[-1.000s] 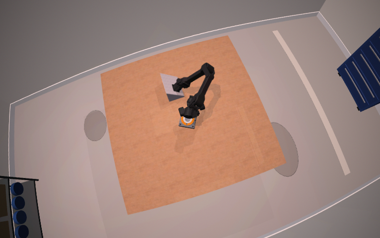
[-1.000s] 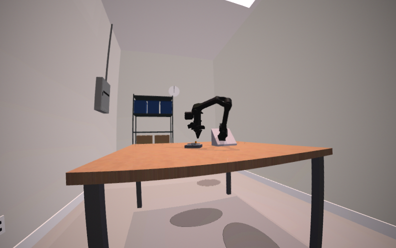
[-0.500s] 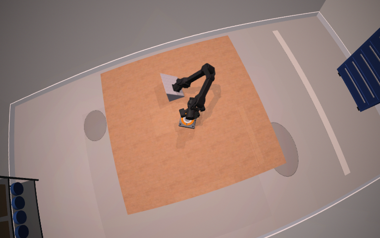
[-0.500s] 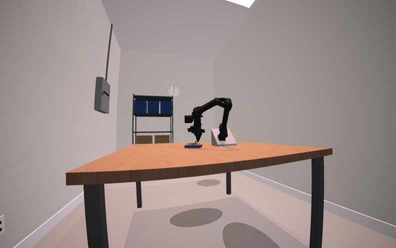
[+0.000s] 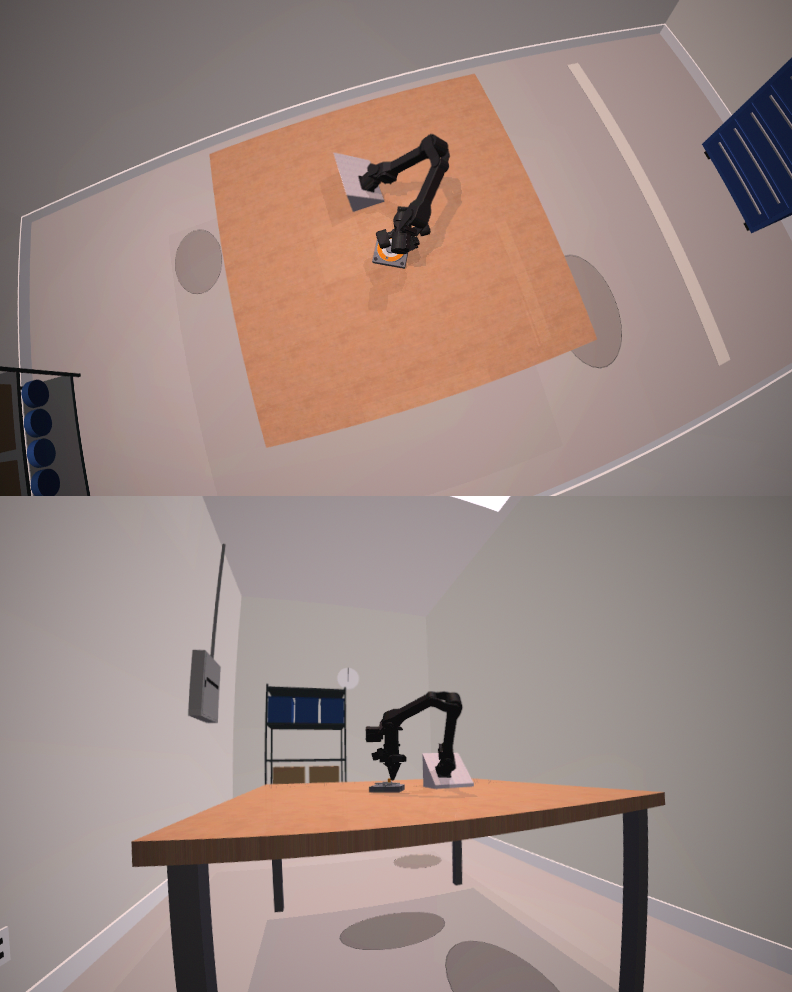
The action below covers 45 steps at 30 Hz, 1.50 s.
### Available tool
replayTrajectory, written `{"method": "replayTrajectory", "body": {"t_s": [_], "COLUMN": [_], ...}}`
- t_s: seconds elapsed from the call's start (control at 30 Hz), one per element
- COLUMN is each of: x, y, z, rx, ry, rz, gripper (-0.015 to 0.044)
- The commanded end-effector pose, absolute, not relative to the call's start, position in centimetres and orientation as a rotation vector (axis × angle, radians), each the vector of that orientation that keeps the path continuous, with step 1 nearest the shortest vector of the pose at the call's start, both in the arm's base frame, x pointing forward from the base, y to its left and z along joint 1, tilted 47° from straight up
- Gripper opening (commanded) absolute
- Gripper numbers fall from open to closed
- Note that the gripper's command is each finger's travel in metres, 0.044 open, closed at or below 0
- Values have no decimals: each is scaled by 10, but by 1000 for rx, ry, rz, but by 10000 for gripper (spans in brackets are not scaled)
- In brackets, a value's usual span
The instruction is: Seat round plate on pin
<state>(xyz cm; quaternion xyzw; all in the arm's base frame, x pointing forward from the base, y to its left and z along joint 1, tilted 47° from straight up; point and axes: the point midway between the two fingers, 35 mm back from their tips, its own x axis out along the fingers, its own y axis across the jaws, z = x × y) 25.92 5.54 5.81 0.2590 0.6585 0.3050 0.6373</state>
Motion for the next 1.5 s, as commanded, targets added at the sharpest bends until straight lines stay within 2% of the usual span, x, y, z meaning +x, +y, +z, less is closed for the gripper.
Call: {"method": "replayTrajectory", "body": {"t_s": [0.0, 0.73, 1.13, 1.47], "x": [266, 281, 282, 283], "y": [56, 56, 22, 28], "z": [59, 58, 90, 84], "rx": [596, 596, 595, 602], "ry": [1499, 1498, 1499, 1497], "rz": [696, 696, 694, 691], "gripper": [0, 0, 0, 0]}}
